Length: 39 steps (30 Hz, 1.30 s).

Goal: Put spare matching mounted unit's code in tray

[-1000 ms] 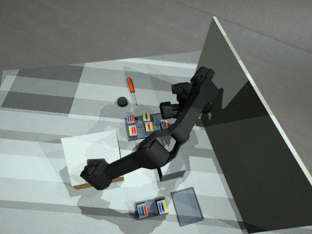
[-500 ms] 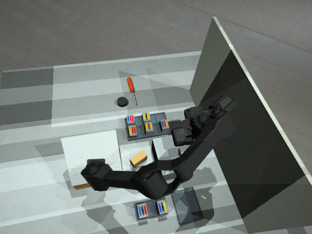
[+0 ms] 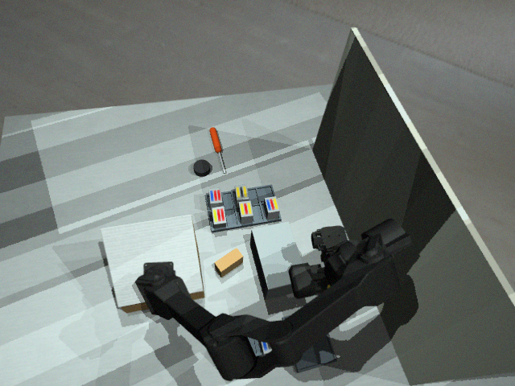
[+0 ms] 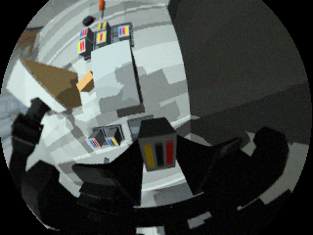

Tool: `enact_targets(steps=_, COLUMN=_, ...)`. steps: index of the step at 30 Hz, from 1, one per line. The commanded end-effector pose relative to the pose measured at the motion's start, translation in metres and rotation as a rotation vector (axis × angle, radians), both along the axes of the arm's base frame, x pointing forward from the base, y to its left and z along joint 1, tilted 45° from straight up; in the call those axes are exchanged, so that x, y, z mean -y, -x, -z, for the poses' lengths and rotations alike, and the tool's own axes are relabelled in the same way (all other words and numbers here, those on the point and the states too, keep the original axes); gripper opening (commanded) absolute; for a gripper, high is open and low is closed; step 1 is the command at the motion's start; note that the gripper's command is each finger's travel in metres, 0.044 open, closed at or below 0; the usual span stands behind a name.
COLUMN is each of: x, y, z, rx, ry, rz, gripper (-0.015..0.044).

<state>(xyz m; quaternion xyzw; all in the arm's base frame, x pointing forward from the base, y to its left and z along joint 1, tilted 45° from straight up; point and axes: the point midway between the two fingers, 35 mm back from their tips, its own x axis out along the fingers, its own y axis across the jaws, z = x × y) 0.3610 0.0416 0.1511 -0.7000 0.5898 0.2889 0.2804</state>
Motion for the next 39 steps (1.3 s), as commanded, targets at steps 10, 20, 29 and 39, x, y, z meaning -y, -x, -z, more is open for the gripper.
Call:
enact_targets(steps=10, x=0.065, y=0.026, z=-0.047, rx=-0.014, ry=0.047, rz=0.01, gripper=0.0)
enact_targets(steps=20, x=0.068, y=0.024, z=-0.042, rx=-0.014, ry=0.046, rz=0.01, gripper=0.0)
enact_targets(steps=29, x=0.073, y=0.021, z=-0.036, rx=-0.014, ry=0.044, rz=0.01, gripper=0.0)
enact_targets(steps=39, x=0.079, y=0.018, z=-0.03, rx=-0.014, ry=0.042, rz=0.01, gripper=0.0)
